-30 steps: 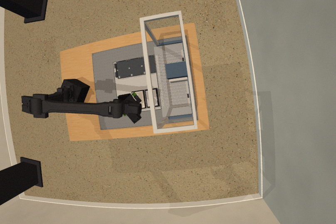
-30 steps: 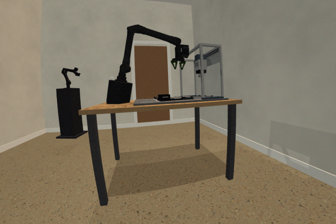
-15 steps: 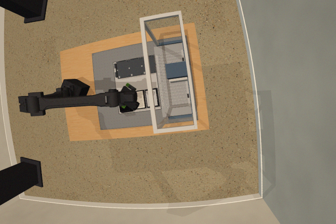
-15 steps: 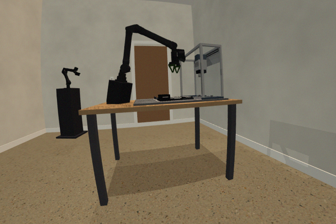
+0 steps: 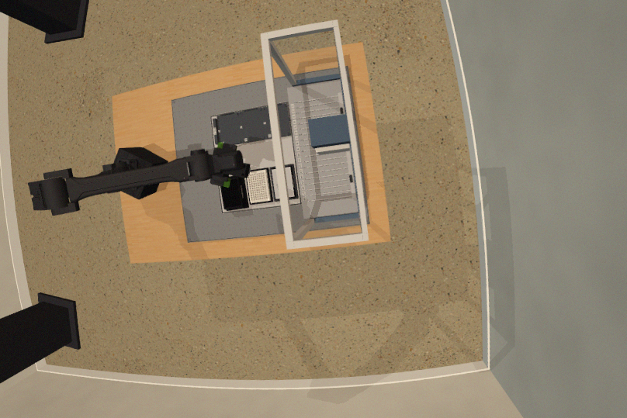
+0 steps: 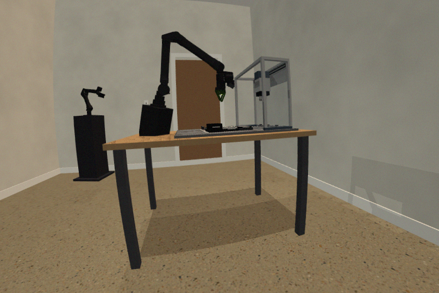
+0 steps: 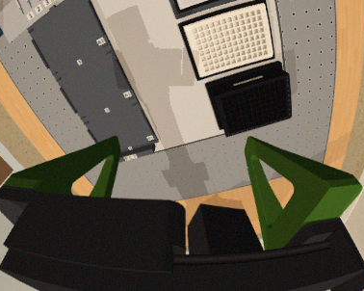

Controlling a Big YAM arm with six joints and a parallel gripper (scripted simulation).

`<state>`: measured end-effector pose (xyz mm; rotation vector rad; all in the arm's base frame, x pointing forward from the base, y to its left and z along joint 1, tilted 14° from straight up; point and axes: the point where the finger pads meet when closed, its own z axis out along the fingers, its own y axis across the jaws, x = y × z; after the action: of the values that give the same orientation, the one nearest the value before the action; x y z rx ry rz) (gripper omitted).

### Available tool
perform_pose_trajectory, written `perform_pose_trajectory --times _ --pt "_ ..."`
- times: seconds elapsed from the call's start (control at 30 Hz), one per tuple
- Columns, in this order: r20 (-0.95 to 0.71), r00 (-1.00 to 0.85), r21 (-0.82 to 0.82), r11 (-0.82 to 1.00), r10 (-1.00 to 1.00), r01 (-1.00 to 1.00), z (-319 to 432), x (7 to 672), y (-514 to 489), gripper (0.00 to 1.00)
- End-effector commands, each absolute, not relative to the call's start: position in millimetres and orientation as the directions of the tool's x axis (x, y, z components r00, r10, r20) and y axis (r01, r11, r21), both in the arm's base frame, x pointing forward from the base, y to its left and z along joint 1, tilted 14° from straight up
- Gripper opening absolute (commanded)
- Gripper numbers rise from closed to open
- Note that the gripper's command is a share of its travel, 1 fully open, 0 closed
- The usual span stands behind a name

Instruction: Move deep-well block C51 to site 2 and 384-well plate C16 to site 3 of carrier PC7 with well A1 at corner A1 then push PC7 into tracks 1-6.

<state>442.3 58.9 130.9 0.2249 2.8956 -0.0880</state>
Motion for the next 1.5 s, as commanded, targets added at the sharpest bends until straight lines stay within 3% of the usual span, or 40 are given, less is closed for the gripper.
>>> perform_pose_trajectory --times 0.0,0.3,0.57,0.9,1.47 --pt "-0.274 -0.962 -0.065 0.997 0.009 0.028 135.8 435.9 70.2 1.00" --pt "-0.252 -0.945 -0.136 0.974 -0.210 -0.180 106.2 405.7 86.5 1.00" --pt "-0.248 -0.950 -0.131 0.979 -0.188 -0.159 108.3 413.2 83.7 1.00" --pt "-0.220 -0.872 -0.198 0.895 -0.438 -0.400 101.4 474.6 59.5 1.00" --pt "-0.078 -0.575 -0.264 0.573 -0.814 -0.776 81.1 558.7 17.0 1.00"
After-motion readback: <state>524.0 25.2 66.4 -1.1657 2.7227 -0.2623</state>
